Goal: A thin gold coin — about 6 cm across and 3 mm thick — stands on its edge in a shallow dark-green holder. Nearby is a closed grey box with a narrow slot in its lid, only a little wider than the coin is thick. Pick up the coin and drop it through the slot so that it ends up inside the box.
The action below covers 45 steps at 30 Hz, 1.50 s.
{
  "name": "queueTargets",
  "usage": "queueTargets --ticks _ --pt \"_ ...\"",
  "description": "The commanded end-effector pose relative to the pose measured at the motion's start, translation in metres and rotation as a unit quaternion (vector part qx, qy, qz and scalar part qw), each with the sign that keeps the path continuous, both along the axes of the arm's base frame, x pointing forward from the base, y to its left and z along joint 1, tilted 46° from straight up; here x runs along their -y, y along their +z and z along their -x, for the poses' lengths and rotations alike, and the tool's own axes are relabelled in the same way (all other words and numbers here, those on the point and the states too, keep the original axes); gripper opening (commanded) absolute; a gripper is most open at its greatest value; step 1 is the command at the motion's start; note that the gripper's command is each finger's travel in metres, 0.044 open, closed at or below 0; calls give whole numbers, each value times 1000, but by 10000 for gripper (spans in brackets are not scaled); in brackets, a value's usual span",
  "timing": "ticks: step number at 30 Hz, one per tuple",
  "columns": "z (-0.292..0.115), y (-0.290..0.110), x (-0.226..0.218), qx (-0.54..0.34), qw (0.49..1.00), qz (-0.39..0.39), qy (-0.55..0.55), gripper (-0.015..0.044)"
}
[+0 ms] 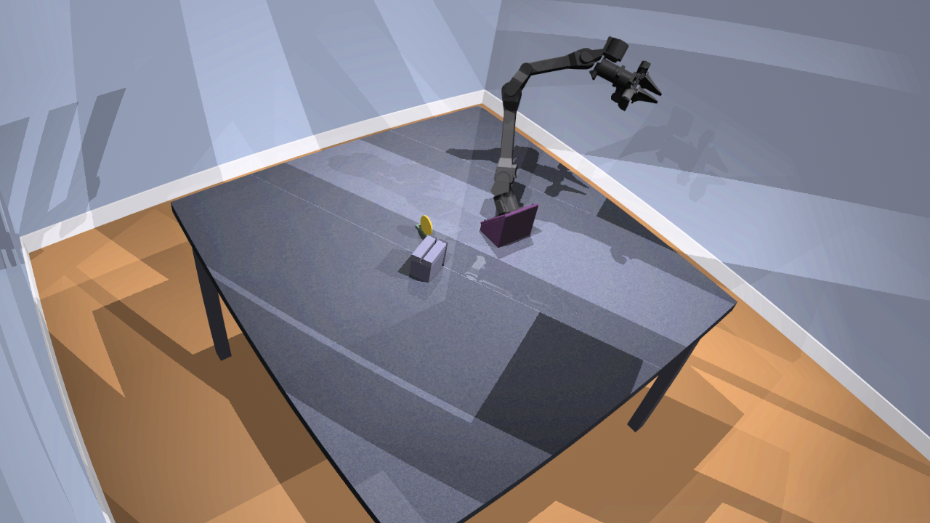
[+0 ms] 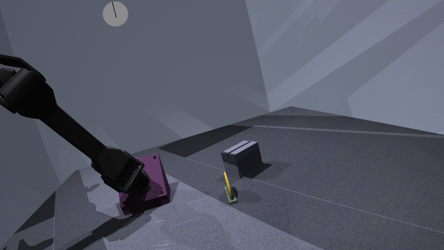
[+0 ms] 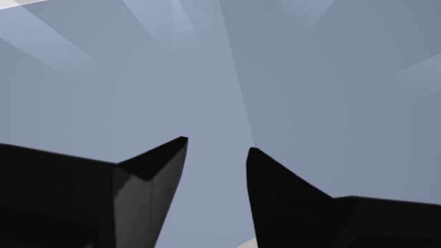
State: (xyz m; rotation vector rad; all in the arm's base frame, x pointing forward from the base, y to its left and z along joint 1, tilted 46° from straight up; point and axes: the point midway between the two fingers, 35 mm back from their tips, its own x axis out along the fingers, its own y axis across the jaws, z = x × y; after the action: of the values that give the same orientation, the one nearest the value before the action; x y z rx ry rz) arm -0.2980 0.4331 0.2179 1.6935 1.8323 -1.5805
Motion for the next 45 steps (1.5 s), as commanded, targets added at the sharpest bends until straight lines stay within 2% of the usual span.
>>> queueTargets --ticks 1,6,11,16,22,29,34,40,45 --pt "-60 -11 -17 8 996 28 -89 161" --pt "-147 -27 -31 17 973 68 -218 161" --pt "-238 -43 -27 23 930 106 -351 161" --pt "-323 -56 -4 26 868 139 -475 161" --pt "-417 -69 46 26 764 174 -621 161" --pt "-503 -80 132 26 608 206 -767 161" --pt "-545 -85 207 27 476 224 -850 161" --pt "-568 -87 310 36 294 246 -923 161" --pt "-561 -86 396 48 133 265 -954 161"
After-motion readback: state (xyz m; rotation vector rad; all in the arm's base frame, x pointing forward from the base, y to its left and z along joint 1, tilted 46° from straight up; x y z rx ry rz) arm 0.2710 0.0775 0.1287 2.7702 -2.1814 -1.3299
